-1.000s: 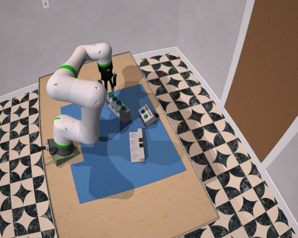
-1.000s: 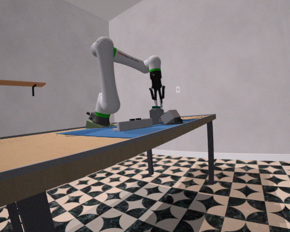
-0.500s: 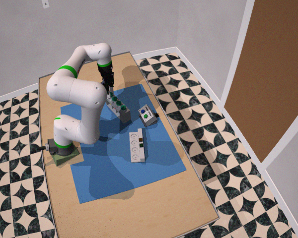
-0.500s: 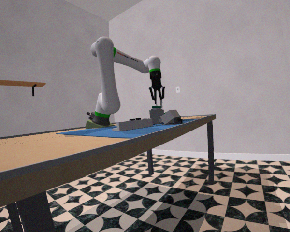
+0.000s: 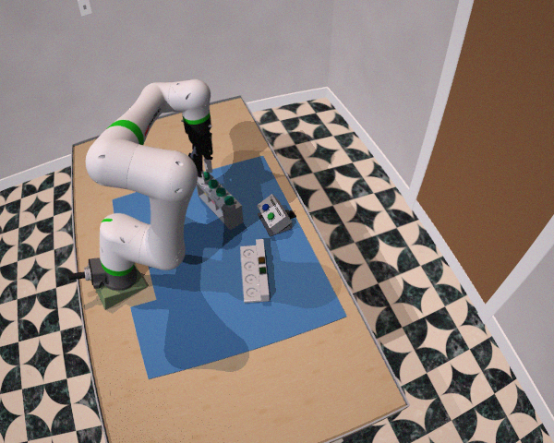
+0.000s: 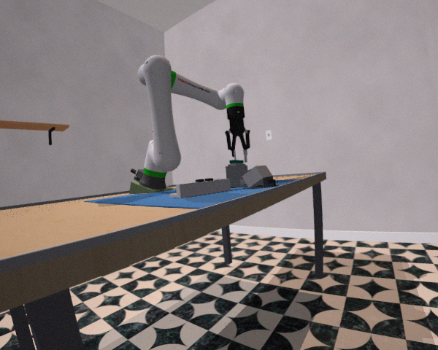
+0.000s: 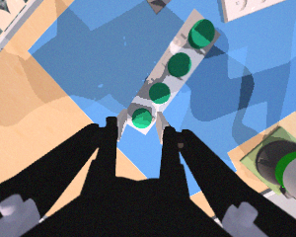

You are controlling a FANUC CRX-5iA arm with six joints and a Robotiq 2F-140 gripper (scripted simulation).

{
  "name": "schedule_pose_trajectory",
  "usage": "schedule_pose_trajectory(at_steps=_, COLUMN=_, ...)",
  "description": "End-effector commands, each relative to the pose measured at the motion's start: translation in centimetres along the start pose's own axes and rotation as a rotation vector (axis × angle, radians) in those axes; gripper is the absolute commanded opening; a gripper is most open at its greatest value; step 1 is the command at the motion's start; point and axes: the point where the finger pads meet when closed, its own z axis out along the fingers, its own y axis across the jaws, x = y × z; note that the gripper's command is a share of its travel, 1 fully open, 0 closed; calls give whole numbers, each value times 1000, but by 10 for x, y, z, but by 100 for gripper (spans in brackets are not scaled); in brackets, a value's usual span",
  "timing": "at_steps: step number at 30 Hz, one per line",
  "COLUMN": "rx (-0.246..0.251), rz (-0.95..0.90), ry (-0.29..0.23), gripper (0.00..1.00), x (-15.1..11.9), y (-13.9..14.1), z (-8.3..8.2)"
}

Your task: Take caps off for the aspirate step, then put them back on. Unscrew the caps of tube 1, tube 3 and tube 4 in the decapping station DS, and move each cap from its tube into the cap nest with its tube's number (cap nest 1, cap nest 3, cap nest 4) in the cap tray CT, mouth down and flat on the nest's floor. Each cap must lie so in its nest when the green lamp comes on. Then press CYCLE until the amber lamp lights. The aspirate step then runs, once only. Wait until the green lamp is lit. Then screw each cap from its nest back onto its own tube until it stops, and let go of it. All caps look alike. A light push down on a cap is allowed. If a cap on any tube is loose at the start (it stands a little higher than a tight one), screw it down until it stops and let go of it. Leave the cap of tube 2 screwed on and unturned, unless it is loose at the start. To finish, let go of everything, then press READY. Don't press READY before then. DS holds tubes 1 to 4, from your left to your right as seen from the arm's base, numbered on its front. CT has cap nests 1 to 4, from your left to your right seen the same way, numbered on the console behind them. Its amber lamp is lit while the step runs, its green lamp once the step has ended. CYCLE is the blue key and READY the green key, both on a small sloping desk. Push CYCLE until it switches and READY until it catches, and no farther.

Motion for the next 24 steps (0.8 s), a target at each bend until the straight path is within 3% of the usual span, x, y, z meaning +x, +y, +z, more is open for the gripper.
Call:
schedule_pose_trajectory(at_steps=1, rx=0, rz=0, ry=0, gripper=35, x=0, y=0, z=0)
schedule_pose_trajectory(at_steps=5, rx=0, rz=83, ry=0, gripper=35, x=0, y=0, z=0)
schedule_pose_trajectory(at_steps=8, rx=0, rz=333, ry=0, gripper=35, x=0, y=0, z=0)
schedule_pose_trajectory(at_steps=24, rx=0, rz=917, ry=0, gripper=35, x=0, y=0, z=0)
